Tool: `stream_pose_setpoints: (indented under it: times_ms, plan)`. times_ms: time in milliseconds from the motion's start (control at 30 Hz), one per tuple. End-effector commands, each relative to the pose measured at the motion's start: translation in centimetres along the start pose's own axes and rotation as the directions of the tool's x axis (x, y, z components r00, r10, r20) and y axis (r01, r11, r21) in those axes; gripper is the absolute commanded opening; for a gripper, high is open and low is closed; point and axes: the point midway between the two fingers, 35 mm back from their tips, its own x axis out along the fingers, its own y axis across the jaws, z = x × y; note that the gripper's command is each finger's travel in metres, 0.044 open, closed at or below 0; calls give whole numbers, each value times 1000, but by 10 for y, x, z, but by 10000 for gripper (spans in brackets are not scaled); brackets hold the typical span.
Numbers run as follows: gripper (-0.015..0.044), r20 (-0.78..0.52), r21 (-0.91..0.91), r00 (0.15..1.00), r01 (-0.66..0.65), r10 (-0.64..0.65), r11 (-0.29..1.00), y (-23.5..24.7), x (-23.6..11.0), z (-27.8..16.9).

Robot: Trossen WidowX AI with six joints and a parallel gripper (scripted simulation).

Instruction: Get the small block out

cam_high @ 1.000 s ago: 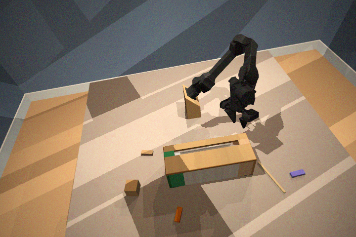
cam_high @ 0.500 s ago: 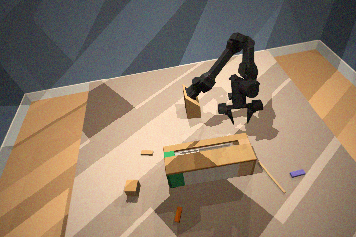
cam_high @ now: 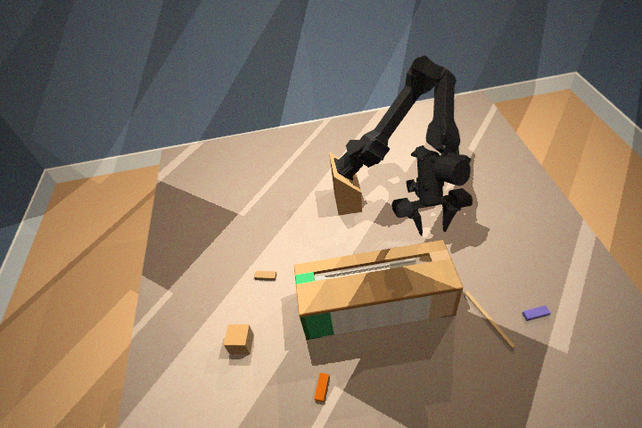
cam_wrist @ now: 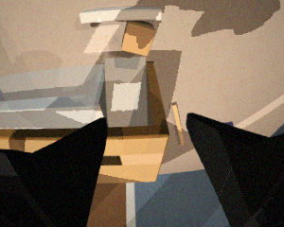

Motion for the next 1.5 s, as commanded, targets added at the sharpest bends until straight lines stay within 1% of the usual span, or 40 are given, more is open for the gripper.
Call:
stream_pose_setpoints:
  times_ms: [0, 67, 333, 1467]
  plan:
    - [285, 6, 12, 1000, 1, -1, 1000, 0, 45, 29]
    - [285, 3, 14, 1000, 6, -6, 1000, -1, 52, 35]
    - [285, 4, 14, 1000, 6, -6, 1000, -1, 54, 35]
    - [285, 4, 15, 1000, 8, -8, 1000, 0, 106, 56]
